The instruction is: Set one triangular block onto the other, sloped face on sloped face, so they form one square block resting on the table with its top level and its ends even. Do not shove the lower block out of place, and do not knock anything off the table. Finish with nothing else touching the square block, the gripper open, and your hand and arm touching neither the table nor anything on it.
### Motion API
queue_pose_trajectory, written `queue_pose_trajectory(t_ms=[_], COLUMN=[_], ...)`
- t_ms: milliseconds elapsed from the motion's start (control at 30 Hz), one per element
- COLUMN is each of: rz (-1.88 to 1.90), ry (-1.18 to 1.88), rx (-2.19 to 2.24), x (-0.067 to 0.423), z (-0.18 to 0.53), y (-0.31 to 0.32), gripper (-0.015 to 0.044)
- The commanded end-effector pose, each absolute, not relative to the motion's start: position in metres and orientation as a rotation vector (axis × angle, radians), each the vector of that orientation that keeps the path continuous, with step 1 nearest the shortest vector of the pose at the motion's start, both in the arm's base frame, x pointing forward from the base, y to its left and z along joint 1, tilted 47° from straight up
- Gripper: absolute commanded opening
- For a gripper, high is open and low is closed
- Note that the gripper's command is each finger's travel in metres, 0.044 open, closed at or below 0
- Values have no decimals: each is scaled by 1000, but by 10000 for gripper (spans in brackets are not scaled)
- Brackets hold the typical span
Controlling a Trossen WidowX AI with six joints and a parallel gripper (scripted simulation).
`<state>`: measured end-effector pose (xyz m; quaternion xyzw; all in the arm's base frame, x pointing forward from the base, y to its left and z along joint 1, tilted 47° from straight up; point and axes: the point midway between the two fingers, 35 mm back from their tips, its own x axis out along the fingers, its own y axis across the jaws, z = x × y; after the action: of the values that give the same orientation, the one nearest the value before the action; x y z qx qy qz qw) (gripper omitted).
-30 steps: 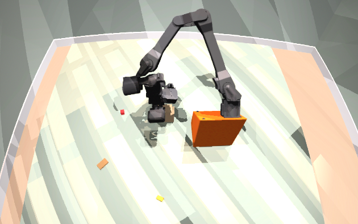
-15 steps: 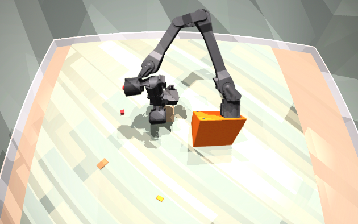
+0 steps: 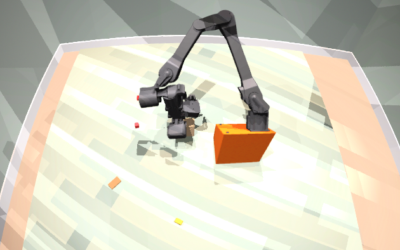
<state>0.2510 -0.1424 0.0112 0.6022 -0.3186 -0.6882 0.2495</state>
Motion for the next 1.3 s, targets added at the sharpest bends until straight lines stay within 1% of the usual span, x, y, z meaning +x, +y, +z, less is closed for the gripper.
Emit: queue_pose_trajectory(t_ms=[0, 867, 1267], rz=[-1874, -1872, -1874], ry=[-864, -867, -868], rx=[1633, 1632, 1639], x=[251, 250, 250], z=[11, 10, 10], y=[-143, -144, -143], gripper=[0, 0, 315])
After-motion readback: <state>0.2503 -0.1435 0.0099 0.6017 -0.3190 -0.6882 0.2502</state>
